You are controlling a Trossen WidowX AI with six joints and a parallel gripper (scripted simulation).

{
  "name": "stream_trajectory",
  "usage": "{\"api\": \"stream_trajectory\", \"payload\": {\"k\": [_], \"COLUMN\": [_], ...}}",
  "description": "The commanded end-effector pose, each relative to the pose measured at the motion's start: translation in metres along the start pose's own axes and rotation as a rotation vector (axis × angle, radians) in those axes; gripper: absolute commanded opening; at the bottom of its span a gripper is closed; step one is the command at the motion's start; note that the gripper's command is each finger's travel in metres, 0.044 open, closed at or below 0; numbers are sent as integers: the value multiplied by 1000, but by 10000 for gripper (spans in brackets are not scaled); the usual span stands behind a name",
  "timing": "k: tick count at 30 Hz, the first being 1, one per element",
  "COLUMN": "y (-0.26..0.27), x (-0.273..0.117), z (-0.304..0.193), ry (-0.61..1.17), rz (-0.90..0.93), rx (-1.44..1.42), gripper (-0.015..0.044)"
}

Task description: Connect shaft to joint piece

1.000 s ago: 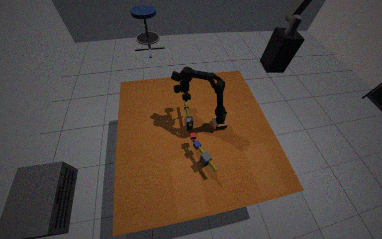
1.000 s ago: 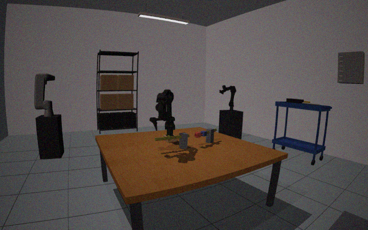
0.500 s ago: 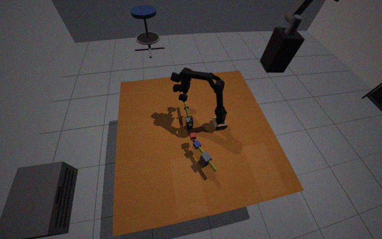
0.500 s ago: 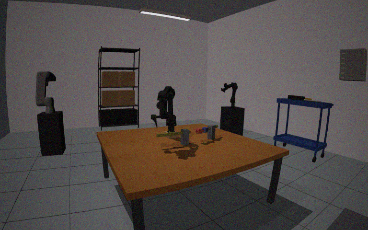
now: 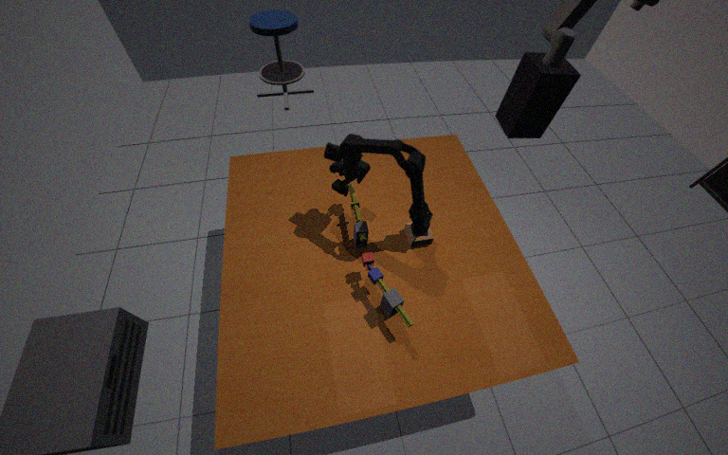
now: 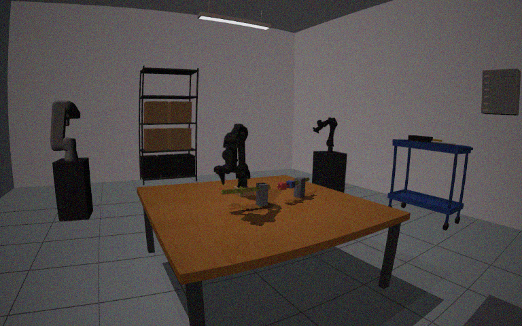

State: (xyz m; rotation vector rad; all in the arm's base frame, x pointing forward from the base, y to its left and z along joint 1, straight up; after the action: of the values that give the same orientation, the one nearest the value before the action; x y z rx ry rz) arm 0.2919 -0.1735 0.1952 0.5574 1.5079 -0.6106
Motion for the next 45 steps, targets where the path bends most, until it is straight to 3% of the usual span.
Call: {"api": "stream_trajectory", "payload": {"k": [1, 18, 42, 45], "y": [0, 2, 3, 3], "x": [8, 34, 63, 63], "z": [0, 1, 0, 0], "ry": [11, 21, 22, 22], "rz": [-12, -47, -48, -48], "rx": [128, 695, 701, 701], "gripper": [440, 440, 440, 361]}}
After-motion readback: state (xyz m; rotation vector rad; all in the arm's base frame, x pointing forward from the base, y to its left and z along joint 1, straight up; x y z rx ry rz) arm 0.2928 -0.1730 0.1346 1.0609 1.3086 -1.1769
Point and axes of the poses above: the point midway between the two fingers, 35 mm back from their tips, its own x axis out along the fingers, its own y axis across the jaws, z = x × y, the point moved 7 cm from there along -x, back along the fingers, and after that the axes turned 1 degree about -x, right-handed, at the moved point
